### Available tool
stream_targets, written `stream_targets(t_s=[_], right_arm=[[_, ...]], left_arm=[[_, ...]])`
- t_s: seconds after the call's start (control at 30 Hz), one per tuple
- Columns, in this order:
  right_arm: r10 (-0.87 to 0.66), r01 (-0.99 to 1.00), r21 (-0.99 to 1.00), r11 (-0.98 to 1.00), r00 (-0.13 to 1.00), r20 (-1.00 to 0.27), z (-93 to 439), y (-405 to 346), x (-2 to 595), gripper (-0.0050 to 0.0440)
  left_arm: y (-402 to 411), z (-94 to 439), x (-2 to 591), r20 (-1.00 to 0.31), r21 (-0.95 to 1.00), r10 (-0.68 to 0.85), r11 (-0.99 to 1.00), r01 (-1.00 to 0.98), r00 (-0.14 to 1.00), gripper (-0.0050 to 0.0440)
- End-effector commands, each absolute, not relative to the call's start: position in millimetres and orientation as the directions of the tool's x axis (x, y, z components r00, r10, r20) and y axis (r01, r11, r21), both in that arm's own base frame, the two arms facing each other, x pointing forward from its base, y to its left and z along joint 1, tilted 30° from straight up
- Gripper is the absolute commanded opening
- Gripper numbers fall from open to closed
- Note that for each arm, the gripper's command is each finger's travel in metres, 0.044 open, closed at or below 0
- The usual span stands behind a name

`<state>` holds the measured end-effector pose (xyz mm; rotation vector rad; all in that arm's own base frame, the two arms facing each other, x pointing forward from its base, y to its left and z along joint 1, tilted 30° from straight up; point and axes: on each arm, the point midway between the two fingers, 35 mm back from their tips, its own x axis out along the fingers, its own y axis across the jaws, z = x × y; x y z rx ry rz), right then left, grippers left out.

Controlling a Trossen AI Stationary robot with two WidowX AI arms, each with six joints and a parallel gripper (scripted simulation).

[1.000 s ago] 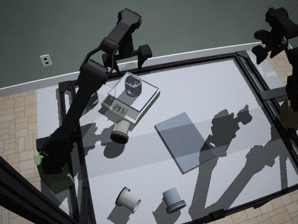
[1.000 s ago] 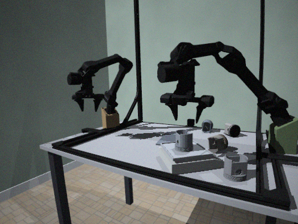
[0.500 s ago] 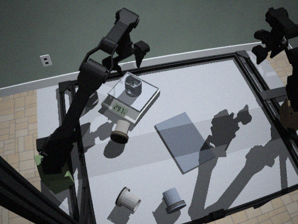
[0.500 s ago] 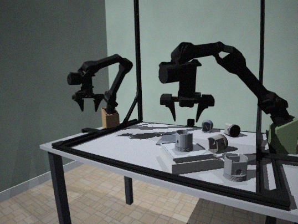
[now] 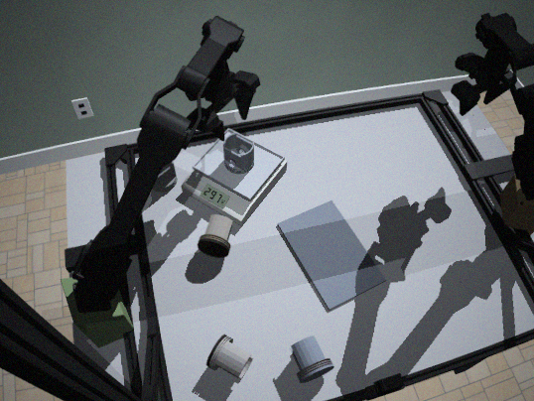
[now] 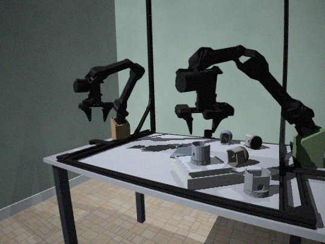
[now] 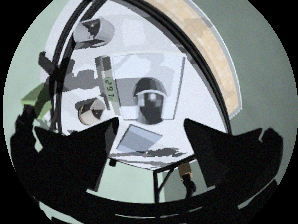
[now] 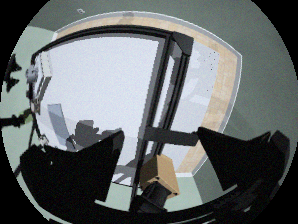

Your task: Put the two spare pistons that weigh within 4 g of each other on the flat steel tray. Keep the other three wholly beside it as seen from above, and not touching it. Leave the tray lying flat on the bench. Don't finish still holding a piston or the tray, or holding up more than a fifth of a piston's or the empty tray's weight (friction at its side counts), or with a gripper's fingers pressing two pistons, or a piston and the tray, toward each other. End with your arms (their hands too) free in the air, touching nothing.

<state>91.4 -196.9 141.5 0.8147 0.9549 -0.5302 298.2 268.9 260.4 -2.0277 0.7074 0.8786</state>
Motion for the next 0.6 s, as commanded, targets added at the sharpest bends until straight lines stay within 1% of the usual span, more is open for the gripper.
stream_targets(t_s=[0.0, 0.57], right_arm=[[-0.047, 0.709, 0.371, 0.599, 0.494, -0.868, 141.8, -196.6, 91.9, 0.0440], [-0.047, 0.709, 0.371, 0.599, 0.494, -0.868, 141.8, -196.6, 91.9, 0.0440]], left_arm=[[267.6, 259.2, 298.3, -0.775, -0.438, -0.174, -0.545, -0.715, 0.608, 0.0378], [268.0, 239.0, 310.1, -0.775, -0.438, -0.175, -0.544, -0.715, 0.607, 0.0378]])
